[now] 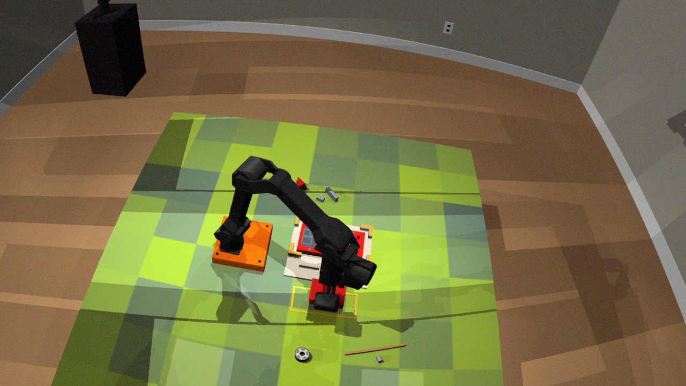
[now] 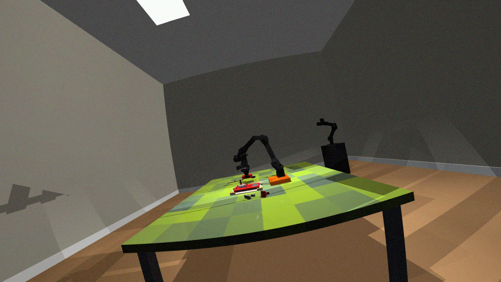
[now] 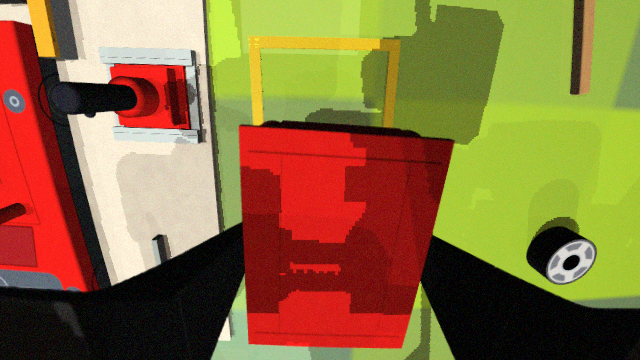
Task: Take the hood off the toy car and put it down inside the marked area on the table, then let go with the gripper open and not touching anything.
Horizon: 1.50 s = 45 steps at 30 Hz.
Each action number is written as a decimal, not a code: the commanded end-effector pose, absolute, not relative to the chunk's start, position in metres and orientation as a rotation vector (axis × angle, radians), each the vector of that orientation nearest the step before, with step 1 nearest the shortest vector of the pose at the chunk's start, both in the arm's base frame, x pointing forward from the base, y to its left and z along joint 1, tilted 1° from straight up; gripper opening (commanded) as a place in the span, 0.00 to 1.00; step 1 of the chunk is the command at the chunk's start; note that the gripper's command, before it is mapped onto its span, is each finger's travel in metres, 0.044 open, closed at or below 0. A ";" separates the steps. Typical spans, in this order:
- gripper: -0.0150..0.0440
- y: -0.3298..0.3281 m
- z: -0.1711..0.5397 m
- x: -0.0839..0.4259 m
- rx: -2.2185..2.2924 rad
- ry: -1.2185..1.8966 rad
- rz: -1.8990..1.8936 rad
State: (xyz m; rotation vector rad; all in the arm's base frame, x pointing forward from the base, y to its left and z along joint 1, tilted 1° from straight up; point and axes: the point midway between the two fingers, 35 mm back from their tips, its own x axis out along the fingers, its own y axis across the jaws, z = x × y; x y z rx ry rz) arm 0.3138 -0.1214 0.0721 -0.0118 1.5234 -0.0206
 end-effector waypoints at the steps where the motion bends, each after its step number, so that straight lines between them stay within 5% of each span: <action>1: 0.25 -0.120 0.067 0.312 -0.011 1.529 -0.011; 45: 0.25 -0.120 0.040 0.311 -0.011 1.529 -0.011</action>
